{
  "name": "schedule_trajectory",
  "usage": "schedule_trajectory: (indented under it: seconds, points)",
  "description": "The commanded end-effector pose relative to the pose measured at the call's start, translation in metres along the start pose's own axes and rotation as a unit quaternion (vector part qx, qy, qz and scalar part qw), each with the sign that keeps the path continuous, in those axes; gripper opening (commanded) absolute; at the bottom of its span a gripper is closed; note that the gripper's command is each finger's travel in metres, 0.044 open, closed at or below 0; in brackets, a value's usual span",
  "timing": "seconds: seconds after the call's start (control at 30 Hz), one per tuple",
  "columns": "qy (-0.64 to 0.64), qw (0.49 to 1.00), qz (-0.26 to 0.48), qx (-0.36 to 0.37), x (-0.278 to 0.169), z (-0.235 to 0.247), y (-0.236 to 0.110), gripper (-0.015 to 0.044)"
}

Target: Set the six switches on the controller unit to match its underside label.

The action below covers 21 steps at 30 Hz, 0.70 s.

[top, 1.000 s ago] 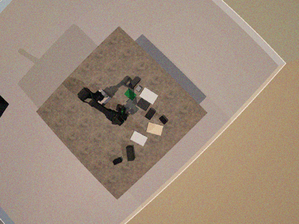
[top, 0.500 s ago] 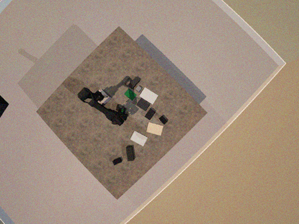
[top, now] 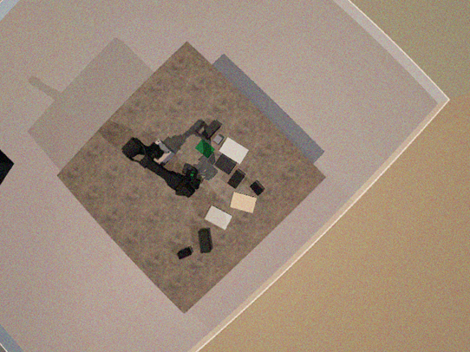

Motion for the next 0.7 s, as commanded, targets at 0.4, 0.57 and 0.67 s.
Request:
schedule_trajectory:
  seconds: [0.4,0.57,0.67]
  points:
    - [-0.001,1.000,0.001,-0.003,0.000,0.000,-0.041,0.0000]
    - [-0.001,1.000,0.000,-0.003,0.002,0.000,-0.044,0.0000]
    - [-0.001,1.000,-0.001,-0.004,0.030,-0.007,-0.044,0.0000]
Point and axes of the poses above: the point midway between the two fingers, 35 mm back from their tips, its own y axis out along the fingers, its own z axis across the jaws, x = y × z, the point moved 7 cm from there along -y, back along the fingers, and after that the axes turned 13 degrees about -y, right-handed, at the moved point
